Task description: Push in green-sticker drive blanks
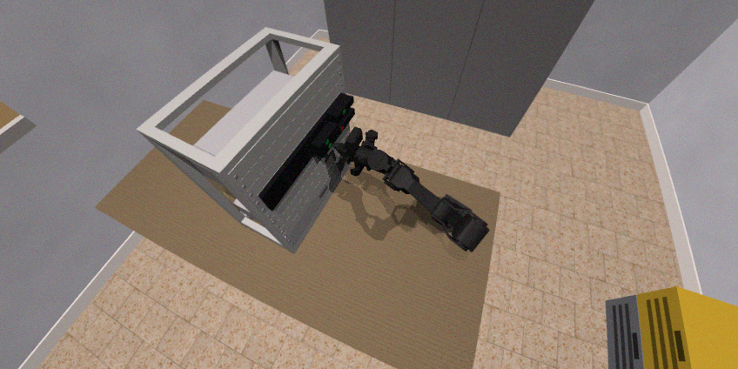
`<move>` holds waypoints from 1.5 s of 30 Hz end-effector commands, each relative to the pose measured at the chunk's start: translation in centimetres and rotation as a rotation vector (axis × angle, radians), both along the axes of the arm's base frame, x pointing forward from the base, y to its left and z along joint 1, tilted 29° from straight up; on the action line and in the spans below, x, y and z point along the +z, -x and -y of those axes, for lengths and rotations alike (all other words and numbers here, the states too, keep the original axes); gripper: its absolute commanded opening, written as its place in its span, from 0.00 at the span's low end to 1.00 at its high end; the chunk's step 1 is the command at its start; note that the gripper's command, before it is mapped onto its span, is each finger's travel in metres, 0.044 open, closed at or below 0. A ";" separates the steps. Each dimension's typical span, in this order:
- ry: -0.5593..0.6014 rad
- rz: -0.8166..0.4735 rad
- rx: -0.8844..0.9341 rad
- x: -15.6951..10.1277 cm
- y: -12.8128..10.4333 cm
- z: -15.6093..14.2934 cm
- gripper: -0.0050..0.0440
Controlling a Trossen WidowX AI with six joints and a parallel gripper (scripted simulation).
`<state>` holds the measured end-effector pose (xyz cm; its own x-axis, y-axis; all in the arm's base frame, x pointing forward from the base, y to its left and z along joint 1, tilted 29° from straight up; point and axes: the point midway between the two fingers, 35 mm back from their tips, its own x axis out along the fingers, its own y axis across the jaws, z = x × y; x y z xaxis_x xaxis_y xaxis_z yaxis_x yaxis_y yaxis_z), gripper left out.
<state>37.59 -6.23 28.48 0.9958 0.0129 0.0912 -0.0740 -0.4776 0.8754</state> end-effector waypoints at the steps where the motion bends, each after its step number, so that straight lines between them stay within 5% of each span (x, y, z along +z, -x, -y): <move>1: 0.007 0.017 -0.004 0.8 0.1 0.1 0.10; 45: 0.007 0.017 -0.004 0.8 -1.0 0.0 0.10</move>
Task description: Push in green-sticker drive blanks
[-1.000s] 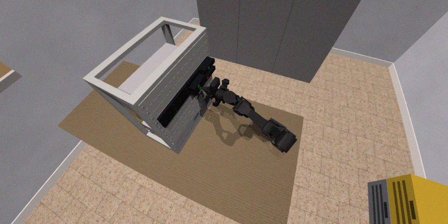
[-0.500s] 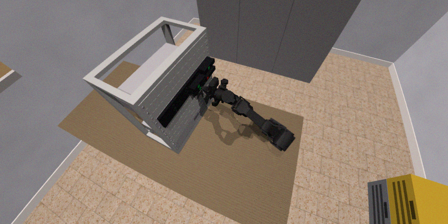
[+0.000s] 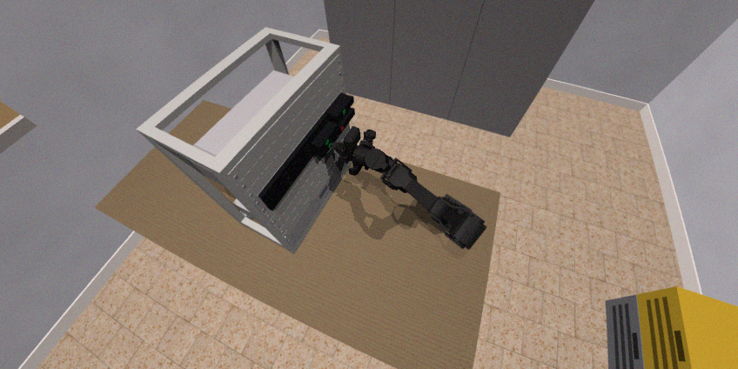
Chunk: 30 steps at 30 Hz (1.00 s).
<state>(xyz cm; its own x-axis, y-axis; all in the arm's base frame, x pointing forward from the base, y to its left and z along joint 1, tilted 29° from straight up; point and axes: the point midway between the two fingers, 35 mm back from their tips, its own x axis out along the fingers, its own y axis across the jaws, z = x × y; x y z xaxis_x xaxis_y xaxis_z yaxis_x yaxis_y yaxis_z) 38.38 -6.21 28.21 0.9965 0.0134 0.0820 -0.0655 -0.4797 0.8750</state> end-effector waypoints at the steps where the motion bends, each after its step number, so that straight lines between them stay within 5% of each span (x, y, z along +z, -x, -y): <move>1: 0.009 0.027 -0.004 1.1 -0.2 0.1 0.10; 30: 0.009 0.027 -0.004 1.6 -1.1 0.1 0.10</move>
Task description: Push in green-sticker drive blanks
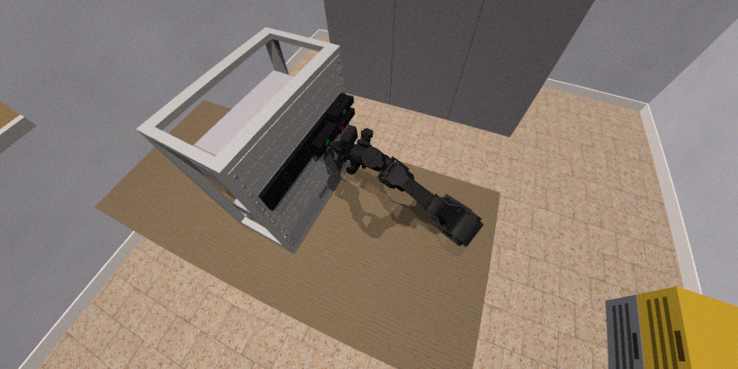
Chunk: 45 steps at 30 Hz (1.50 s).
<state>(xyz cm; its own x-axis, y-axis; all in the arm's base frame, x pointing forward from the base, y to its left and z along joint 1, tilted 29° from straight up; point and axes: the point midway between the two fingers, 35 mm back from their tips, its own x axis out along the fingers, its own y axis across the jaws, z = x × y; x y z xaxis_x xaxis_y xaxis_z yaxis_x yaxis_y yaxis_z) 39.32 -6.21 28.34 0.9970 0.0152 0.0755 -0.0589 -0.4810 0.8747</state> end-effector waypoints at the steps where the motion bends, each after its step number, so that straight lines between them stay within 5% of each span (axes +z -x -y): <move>1: 0.011 0.033 -0.006 1.5 -0.2 0.1 0.10; 45: 0.011 0.033 -0.006 1.9 -1.1 0.1 0.10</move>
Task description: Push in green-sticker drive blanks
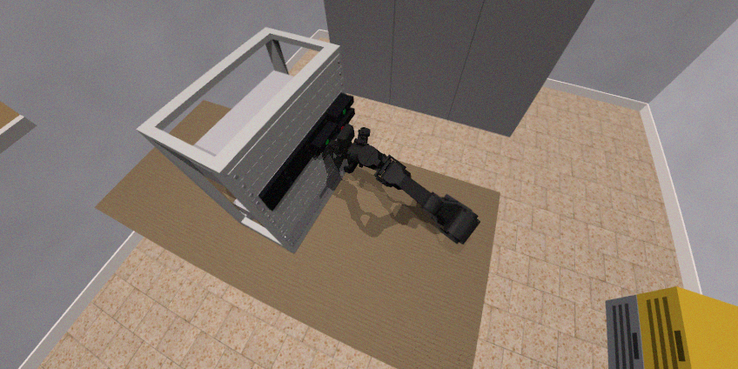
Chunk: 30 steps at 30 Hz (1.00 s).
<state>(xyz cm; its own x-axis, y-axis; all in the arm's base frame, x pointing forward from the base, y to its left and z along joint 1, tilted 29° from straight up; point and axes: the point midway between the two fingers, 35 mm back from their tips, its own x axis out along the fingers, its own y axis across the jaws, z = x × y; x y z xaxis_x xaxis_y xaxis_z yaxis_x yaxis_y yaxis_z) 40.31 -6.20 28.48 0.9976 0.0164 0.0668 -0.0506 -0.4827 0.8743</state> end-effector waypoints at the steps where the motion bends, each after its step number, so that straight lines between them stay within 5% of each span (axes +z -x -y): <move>1: 0.013 0.042 -0.008 1.8 -0.1 0.1 0.10; 30: 0.013 0.042 -0.008 2.2 -0.4 0.1 0.10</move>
<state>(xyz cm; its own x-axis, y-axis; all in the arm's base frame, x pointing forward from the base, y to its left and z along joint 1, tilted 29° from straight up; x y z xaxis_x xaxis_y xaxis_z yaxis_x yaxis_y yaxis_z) 40.57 -6.21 28.54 0.9981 0.0173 0.0586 -0.0429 -0.4845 0.8737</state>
